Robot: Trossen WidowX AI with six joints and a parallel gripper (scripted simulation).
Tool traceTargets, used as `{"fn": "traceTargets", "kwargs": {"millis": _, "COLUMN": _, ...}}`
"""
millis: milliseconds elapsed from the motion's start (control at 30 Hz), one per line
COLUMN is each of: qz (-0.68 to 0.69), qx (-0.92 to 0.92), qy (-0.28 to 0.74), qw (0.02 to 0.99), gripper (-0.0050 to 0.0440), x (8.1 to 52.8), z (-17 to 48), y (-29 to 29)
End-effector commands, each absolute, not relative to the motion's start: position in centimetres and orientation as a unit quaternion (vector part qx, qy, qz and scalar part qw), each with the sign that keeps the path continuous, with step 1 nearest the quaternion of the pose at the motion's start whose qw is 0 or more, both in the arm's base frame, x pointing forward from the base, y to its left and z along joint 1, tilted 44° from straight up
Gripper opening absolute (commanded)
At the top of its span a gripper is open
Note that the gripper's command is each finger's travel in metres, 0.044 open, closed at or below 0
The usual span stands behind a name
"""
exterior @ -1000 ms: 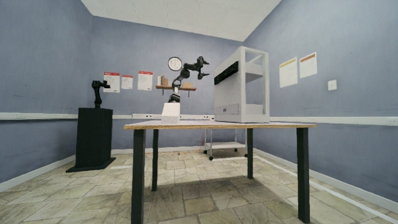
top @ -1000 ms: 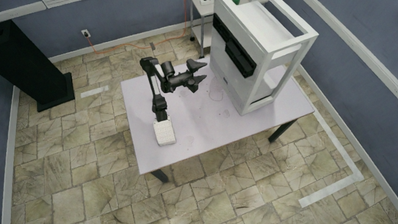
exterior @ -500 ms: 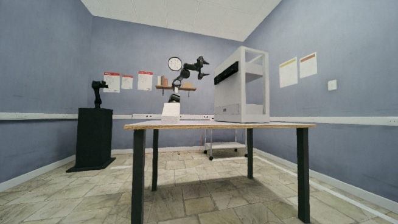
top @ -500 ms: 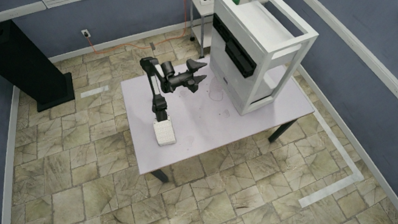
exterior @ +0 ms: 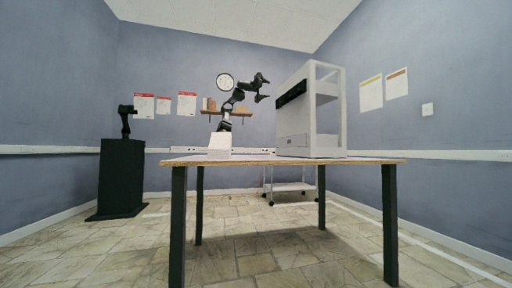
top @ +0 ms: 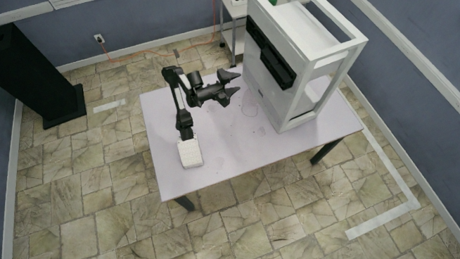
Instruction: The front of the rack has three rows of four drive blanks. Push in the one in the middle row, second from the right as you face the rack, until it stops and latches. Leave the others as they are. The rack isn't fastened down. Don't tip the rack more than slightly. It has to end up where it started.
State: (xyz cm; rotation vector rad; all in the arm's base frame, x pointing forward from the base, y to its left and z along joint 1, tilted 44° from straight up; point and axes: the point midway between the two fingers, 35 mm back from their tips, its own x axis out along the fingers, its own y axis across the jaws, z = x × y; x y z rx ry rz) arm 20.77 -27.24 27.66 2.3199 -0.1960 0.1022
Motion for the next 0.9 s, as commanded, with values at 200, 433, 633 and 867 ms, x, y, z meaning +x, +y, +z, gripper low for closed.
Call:
{"fn": "traceTargets", "kwargs": {"millis": 200, "qz": 0.041, "qx": 0.914, "qy": -0.077, "qw": 0.397, "gripper": 0.044, "x": 25.4, "z": 29.0, "y": -25.9}}
{"fn": "traceTargets", "kwargs": {"millis": 433, "qz": 0.041, "qx": 0.914, "qy": -0.077, "qw": 0.397, "gripper": 0.044, "x": 26.4, "z": 29.3, "y": -25.7}}
{"fn": "traceTargets", "kwargs": {"millis": 633, "qz": 0.041, "qx": 0.914, "qy": -0.077, "qw": 0.397, "gripper": 0.044, "x": 26.4, "z": 29.3, "y": -25.7}}
{"fn": "traceTargets", "kwargs": {"millis": 867, "qz": 0.041, "qx": 0.914, "qy": -0.077, "qw": 0.397, "gripper": 0.044, "x": 26.4, "z": 29.3, "y": -25.7}}
